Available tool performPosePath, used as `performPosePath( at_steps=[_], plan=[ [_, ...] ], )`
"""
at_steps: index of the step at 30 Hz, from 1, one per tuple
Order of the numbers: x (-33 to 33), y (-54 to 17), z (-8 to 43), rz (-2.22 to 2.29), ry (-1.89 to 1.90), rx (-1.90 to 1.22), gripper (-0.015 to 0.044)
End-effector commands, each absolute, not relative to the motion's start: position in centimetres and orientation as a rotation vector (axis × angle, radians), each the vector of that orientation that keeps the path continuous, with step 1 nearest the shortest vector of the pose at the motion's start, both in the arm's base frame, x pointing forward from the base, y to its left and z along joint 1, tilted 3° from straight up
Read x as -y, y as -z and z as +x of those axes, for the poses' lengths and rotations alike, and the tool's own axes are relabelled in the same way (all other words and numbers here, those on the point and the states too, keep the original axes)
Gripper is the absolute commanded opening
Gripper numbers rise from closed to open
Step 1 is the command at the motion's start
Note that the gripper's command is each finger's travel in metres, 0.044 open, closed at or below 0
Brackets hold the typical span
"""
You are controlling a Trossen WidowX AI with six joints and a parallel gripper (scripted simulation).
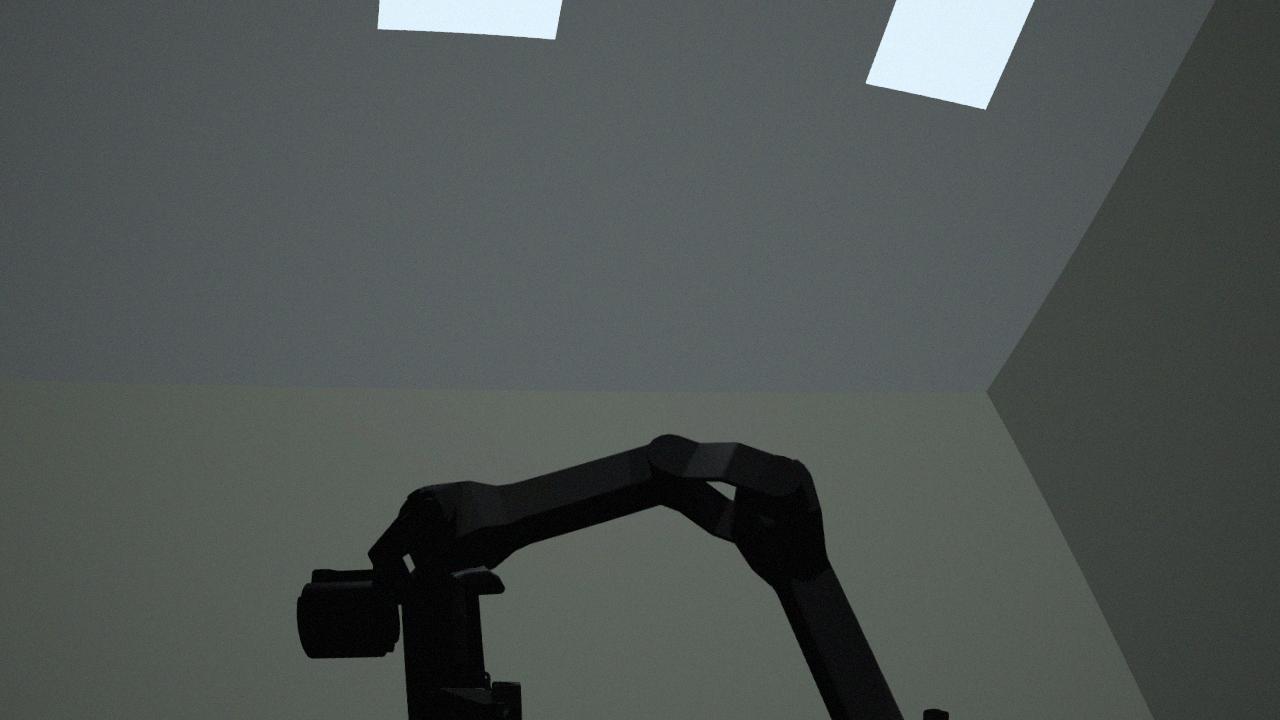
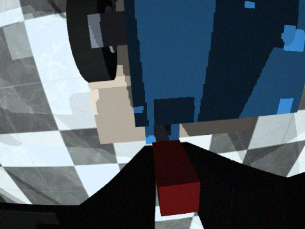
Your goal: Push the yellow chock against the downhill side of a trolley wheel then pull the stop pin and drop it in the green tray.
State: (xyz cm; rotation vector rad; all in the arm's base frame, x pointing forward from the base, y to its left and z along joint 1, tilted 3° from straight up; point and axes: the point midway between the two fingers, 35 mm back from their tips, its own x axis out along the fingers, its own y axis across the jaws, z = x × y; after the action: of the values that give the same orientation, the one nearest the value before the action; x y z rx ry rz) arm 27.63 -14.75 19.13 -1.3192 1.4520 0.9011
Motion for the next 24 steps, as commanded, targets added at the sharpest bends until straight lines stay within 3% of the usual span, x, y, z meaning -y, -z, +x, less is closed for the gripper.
performPosePath(
  at_steps=[1, 24],
  plan=[
    [14.8, -19.6, 27.6, -1.321, -0.891, -1.454, 0.0],
    [14.6, -21.1, 27.6, -1.321, -0.891, -1.454, 0.0]
  ],
)
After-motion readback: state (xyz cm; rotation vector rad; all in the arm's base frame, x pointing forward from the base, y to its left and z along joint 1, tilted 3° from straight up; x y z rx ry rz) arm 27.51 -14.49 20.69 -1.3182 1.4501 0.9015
